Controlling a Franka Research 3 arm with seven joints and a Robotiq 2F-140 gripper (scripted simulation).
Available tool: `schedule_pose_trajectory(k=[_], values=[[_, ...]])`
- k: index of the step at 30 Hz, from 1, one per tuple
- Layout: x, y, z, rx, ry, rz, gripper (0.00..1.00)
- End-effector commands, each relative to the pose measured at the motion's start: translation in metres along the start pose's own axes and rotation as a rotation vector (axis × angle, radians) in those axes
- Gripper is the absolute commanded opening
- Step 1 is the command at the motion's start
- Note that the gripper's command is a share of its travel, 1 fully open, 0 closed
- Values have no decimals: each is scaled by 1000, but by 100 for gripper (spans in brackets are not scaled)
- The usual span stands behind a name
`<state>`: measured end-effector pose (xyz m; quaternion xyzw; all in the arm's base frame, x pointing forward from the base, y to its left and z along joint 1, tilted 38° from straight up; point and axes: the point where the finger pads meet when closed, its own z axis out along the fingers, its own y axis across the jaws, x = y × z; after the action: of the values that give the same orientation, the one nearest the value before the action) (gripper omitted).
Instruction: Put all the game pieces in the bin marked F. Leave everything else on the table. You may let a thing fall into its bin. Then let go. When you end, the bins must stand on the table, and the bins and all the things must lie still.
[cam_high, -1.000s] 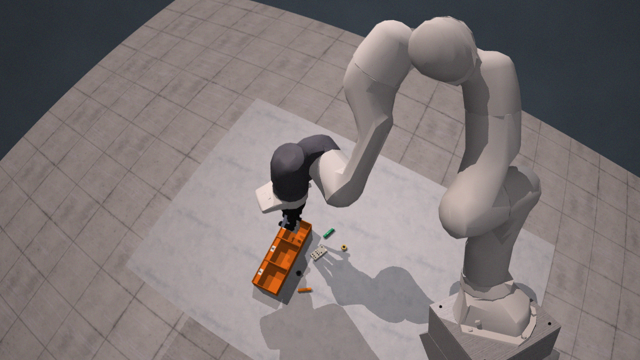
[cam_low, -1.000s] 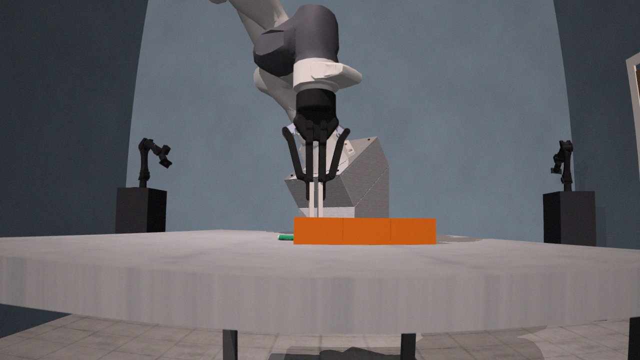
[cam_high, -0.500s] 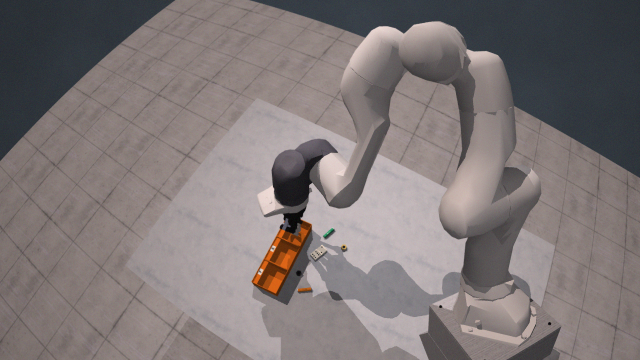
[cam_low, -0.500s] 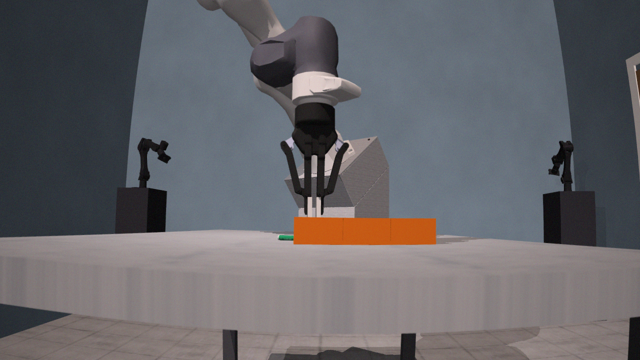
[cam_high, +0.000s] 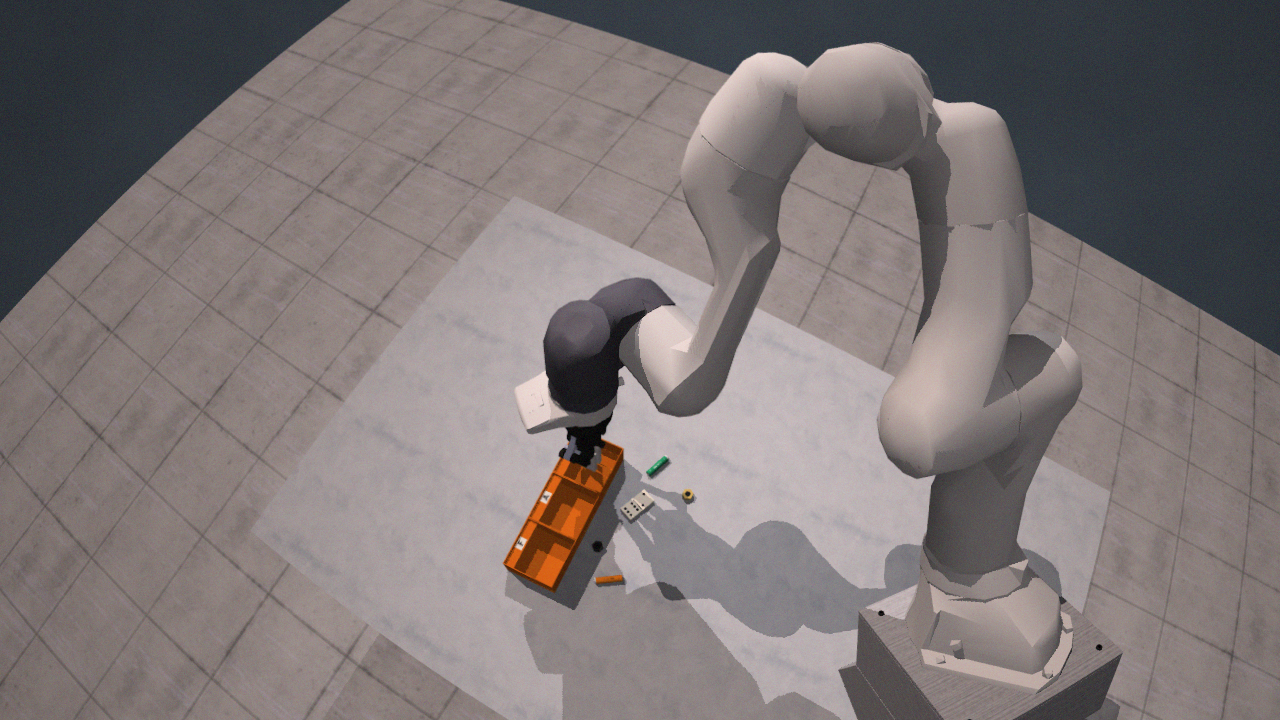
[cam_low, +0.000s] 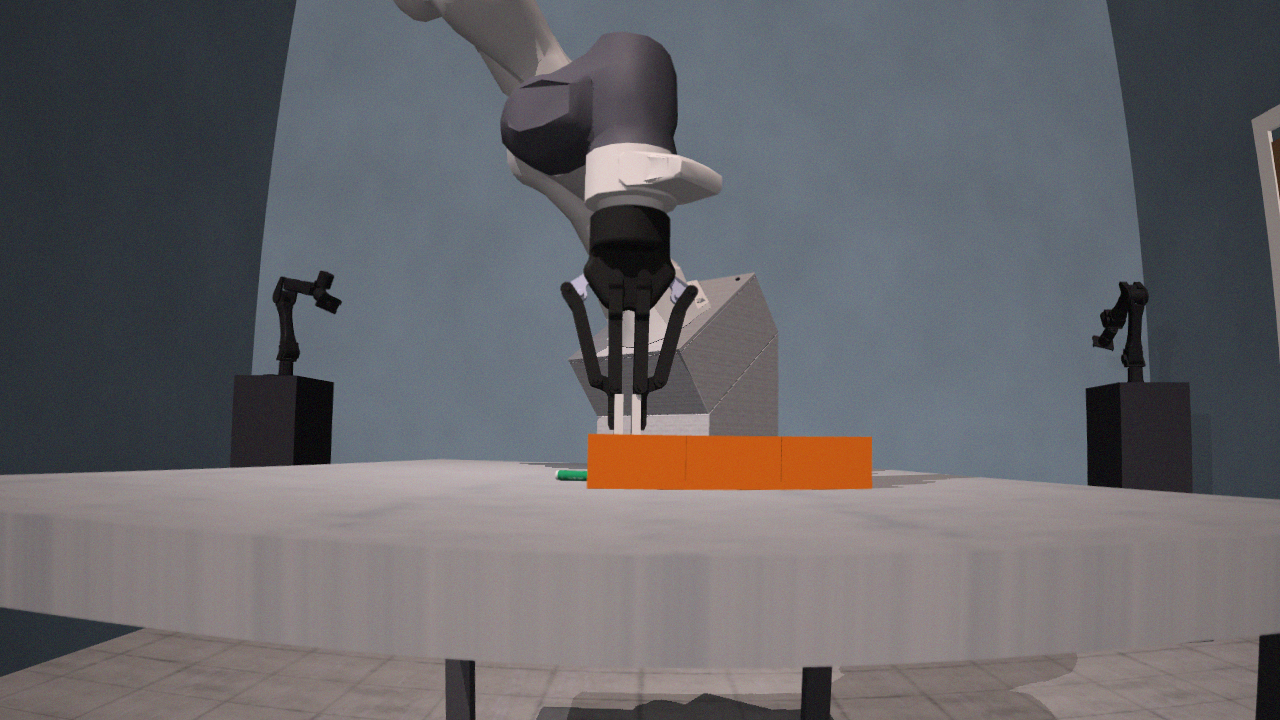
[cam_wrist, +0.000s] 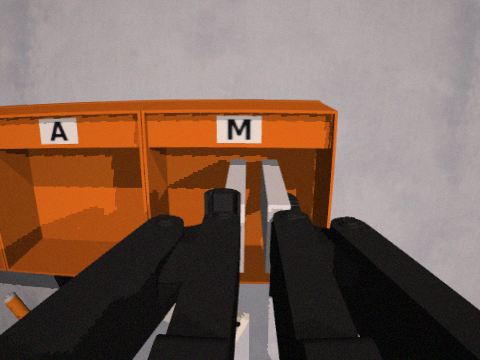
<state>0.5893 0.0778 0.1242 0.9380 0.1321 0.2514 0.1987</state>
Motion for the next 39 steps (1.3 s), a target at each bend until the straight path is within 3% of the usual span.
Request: schedule_pose_trajectory(k=[1, 31, 39], values=[[1, 0, 0, -2, 2, 9, 5], [1, 0, 0, -2, 2, 9, 5], [1, 0, -10, -2, 2, 9, 5]])
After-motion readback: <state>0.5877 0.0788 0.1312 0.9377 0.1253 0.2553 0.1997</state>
